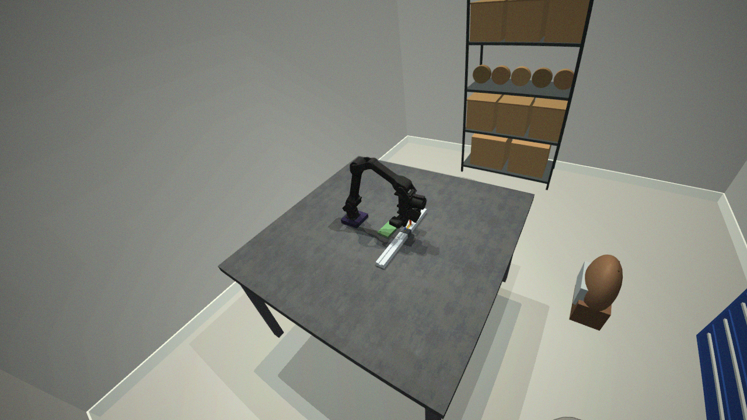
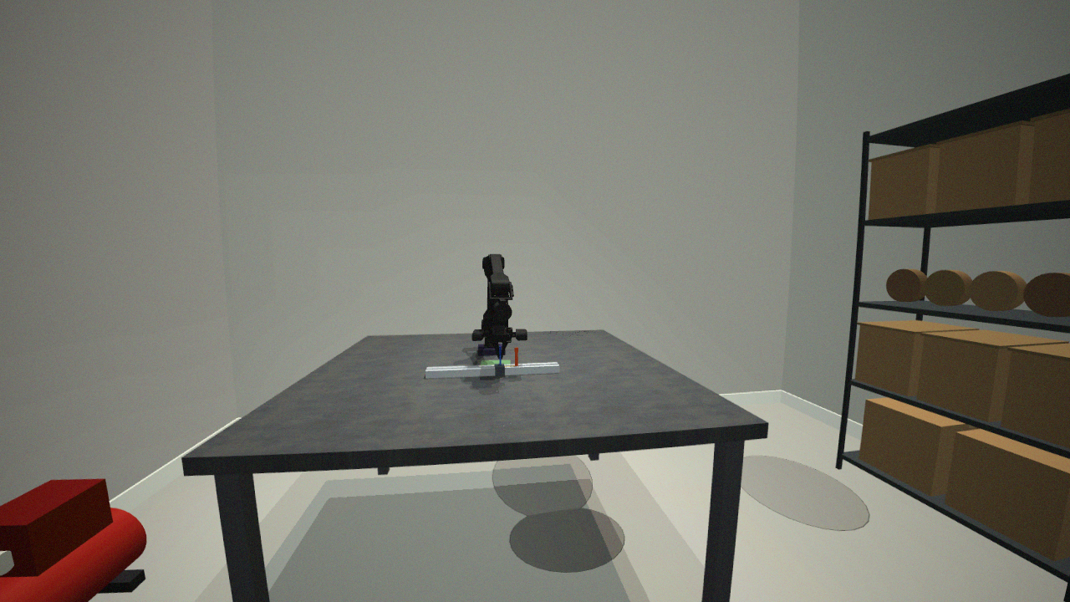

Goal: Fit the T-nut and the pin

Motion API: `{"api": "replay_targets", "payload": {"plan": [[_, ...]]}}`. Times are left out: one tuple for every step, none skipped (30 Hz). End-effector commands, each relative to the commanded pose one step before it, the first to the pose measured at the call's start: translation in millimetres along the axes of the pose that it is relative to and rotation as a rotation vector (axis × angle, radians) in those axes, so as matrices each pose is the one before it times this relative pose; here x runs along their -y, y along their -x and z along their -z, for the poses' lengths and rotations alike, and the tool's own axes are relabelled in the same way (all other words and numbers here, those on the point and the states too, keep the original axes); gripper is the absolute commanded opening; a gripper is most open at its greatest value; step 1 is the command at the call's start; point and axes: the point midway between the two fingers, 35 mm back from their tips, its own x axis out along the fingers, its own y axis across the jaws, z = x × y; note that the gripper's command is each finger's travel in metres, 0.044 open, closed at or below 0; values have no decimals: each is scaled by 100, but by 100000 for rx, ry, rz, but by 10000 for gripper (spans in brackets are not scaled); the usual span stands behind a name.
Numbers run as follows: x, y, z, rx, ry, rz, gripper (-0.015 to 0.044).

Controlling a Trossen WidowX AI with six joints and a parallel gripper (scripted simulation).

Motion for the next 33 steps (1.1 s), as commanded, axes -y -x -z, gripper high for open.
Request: {"api": "replay_targets", "payload": {"plan": [[-80, -468, 101, -391, -594, -253, -150], [10, -78, 4, -3, 9, 2, -150], [15, -71, 6, -3, 8, 2, -150], [18, -65, 8, -3, 7, 2, -150], [21, -59, 11, -3, 6, 3, -150], [23, -53, 14, -3, 5, 3, -150], [24, -49, 17, -3, 3, 3, -150], [29, -48, 20, -3, 2, 3, -150], [30, -44, 21, -3, 1, 3, -150], [34, -44, 22, -3, 0, 3, -150], [35, -39, 21, -3, -1, 3, -150], [38, -39, 21, -3, -2, 4, -150], [42, -39, 22, -3, -3, 4, -150], [46, -39, 21, -3, -4, 4, -150], [50, -39, 19, -3, -5, 5, -150], [52, -39, 14, -2, -7, 5, -150], [47, -37, 5, -2, -9, 4, -150], [34, -38, -8, 0, -13, 3, -150], [-4, -3, -5, 0, -2, -1, -150], [-14, -2, -10, 1, -3, -2, -150], [-27, -1, -15, 1, -4, -3, -150], [-37, 0, -19, 2, -8, -4, -150], [-42, 1, -20, 2, -6, -5, -150], [-42, 1, -19, 2, -4, -5, -150], [-40, 1, -18, 2, -3, -4, -150], [-36, 1, -17, 2, -2, -4, -150], [-31, 2, -18, 2, -3, -3, -150], [124, 100, -107, 719, -305, 49, -150], [0, 0, 0, 0, 0, 0, -150], [0, 0, 0, 0, 0, 0, -150], [0, 0, 0, 0, 0, 0, -150], [0, 0, 0, 0, 0, 0, -150], [0, 0, 0, 0, 0, 0, -150]]}}
